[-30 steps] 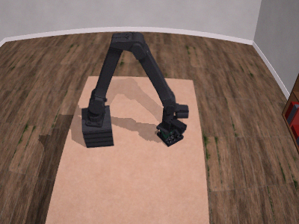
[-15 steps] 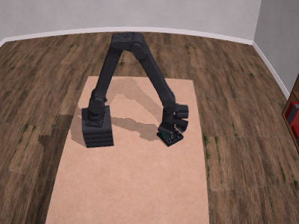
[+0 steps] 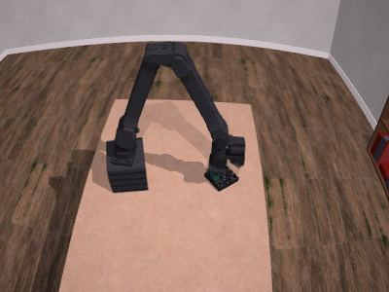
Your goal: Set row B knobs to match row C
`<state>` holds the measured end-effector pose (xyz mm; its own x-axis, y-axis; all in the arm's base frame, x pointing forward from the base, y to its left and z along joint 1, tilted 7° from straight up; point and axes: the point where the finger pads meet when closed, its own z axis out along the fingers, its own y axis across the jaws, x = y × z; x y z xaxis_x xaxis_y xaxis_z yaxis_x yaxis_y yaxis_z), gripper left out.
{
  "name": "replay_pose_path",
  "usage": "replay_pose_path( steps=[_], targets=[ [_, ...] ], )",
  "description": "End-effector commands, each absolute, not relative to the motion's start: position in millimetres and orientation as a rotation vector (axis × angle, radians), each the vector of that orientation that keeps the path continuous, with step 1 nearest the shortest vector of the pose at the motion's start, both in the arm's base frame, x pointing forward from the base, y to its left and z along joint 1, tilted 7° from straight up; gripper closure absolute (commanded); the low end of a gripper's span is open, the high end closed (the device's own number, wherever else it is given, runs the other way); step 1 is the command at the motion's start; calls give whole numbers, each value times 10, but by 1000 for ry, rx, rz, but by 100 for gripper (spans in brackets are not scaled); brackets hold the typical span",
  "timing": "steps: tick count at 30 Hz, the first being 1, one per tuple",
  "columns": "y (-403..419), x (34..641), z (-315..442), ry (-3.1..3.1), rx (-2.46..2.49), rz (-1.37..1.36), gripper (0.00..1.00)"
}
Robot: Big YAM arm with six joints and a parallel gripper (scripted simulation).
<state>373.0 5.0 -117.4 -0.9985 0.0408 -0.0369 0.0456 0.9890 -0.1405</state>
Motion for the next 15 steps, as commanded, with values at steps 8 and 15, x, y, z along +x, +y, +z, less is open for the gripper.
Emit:
replay_pose_path(
  steps=[8, 15],
  targets=[
    [109, 3885, -1182, 3062, -432, -198, 93],
    [112, 3883, -1182, 3040, -606, -202, 93]
  ],
)
